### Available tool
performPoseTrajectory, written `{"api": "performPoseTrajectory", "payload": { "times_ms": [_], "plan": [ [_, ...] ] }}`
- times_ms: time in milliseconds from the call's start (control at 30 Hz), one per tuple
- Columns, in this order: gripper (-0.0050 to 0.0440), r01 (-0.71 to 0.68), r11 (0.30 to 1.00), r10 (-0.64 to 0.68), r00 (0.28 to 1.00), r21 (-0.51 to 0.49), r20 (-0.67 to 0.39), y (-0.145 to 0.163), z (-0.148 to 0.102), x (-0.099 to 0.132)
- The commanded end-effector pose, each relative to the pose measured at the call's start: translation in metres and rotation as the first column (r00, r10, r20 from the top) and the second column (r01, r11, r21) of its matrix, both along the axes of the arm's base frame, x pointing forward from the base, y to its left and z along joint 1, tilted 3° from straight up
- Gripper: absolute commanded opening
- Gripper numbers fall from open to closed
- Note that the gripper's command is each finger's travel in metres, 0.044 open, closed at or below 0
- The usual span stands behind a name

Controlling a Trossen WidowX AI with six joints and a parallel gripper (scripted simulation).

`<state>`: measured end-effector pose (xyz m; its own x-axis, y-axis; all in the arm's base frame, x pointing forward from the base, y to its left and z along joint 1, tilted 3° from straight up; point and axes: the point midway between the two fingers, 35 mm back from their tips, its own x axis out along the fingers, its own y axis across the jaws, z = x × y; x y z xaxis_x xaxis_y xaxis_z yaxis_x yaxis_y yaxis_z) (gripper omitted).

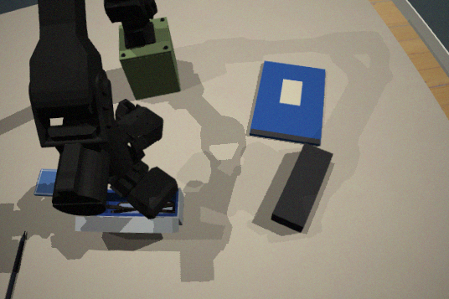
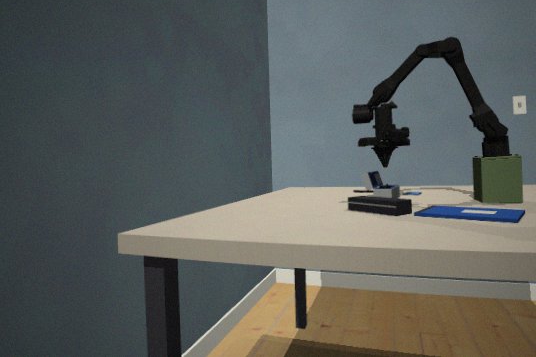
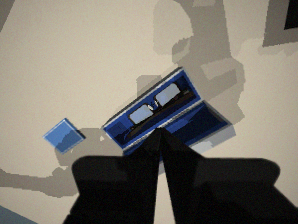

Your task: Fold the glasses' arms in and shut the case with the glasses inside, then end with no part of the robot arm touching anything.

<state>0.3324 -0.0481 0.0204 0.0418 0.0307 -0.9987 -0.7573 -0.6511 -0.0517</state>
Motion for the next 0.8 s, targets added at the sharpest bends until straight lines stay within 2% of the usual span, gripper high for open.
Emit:
{"api": "performPoseTrajectory", "payload": {
  "times_ms": [0, 167, 300, 767],
  "plan": [
    [0.0, -0.04, 0.999, 0.04, 0.999, 0.0, 0.002, 0.001, -0.003, 0.001],
    [0.0, -0.134, 0.991, 0.134, 0.991, -0.005, 0.005, 0.003, -0.01, 0.001],
    [0.0, -0.162, 0.987, 0.162, 0.987, -0.006, 0.006, 0.004, -0.012, 0.001],
    [0.0, -0.166, 0.986, 0.166, 0.986, -0.006, 0.006, -0.006, -0.012, -0.001]
  ]
}}
